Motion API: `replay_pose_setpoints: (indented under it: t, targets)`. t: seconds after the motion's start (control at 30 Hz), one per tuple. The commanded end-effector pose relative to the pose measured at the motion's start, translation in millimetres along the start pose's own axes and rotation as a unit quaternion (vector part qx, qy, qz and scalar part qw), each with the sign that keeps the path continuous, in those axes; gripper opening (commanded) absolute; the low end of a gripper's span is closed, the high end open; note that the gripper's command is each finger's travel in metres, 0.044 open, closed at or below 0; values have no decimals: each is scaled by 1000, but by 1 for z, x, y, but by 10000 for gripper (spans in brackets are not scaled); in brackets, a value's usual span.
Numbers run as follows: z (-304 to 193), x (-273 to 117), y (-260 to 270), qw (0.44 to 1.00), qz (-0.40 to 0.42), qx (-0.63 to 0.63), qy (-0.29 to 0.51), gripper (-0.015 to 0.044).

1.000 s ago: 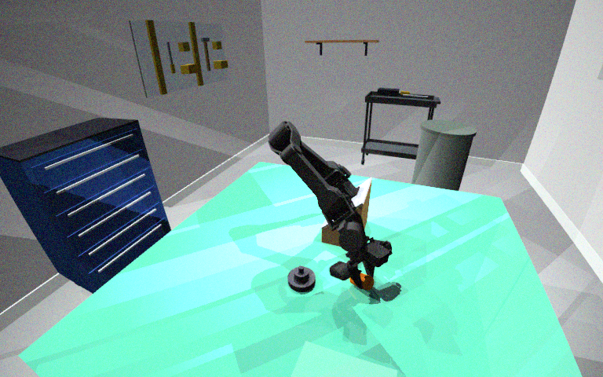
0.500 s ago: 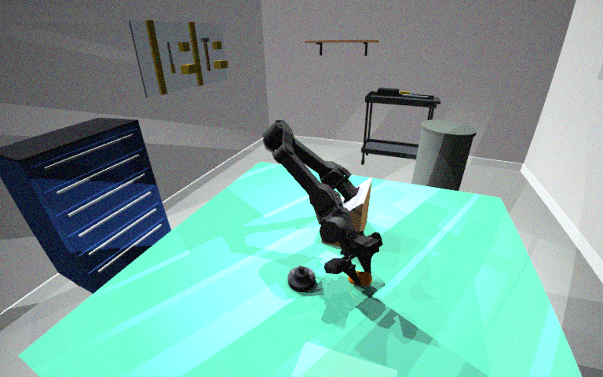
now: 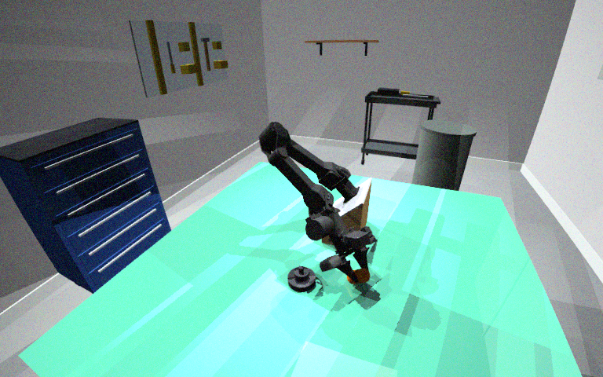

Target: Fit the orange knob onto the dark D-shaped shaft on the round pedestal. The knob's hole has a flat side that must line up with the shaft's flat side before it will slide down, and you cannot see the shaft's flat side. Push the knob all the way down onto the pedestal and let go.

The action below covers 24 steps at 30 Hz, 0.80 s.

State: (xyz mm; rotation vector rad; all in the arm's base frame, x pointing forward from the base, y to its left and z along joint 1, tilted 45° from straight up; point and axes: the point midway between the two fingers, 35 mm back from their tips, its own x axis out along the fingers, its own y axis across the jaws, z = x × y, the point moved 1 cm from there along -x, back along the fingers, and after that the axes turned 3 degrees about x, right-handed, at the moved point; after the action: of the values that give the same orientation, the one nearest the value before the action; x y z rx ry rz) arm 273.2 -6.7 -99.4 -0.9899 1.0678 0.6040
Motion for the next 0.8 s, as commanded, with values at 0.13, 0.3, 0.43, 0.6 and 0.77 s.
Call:
replay_pose_setpoints:
  t: [0.13,0.3,0.43,0.6,0.77]
  targets:
    - [-7,-5,1,999,3,-1,-53,179]
    - [-11,-8,1,996,5,-1,-85,179]
    - [-15,-10,1,994,7,-1,-112,179]
    - [-20,-12,1,989,9,-2,-146,179]
    - [-22,-13,1,987,10,-2,-159,179]
